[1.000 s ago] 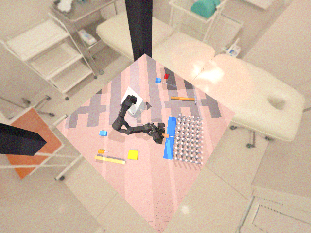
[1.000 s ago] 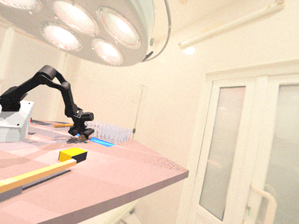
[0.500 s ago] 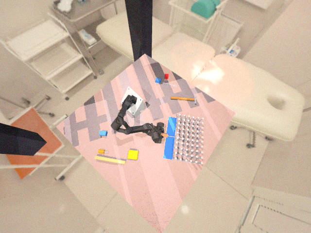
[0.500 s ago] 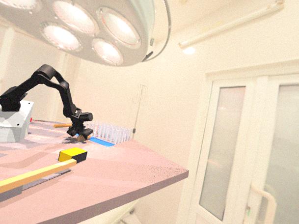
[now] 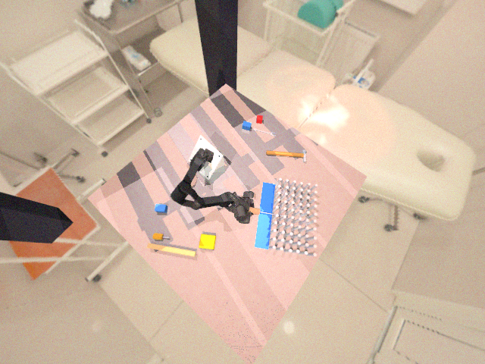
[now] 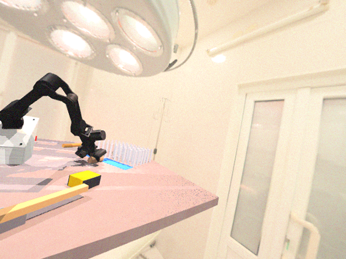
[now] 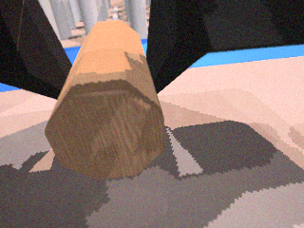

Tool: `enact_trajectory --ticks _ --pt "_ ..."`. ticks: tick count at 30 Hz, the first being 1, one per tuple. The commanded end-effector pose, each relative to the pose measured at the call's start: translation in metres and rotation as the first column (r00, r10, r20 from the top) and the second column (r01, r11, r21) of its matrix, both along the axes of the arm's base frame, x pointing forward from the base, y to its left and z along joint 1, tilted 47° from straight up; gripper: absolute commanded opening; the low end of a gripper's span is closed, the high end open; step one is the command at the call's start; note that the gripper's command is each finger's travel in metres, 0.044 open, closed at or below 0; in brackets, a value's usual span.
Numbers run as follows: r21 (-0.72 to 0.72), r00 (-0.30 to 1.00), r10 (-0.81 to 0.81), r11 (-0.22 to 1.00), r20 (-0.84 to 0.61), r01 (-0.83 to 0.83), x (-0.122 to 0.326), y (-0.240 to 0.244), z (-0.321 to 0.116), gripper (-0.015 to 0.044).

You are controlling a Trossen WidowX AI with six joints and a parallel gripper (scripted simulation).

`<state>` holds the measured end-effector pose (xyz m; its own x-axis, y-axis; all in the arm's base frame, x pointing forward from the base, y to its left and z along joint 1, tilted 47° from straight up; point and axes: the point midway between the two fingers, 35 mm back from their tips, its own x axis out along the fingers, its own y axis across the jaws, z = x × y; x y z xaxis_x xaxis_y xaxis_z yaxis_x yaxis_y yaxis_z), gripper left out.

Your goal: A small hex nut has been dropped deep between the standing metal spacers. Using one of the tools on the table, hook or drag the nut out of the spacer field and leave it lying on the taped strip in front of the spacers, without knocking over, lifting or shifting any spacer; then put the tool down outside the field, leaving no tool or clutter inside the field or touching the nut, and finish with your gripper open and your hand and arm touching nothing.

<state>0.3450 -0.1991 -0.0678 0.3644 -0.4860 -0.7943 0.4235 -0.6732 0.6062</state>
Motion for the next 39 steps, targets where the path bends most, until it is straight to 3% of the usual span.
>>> enact_trajectory --ticks 1,39 --pt "0.0 1.0 0.007 1.0 0.001 -0.007 -0.002 0.0 0.002 0.0" --pt "0.0 1.0 0.007 1.0 -0.001 -0.007 -0.028 -0.006 0.012 0.0"
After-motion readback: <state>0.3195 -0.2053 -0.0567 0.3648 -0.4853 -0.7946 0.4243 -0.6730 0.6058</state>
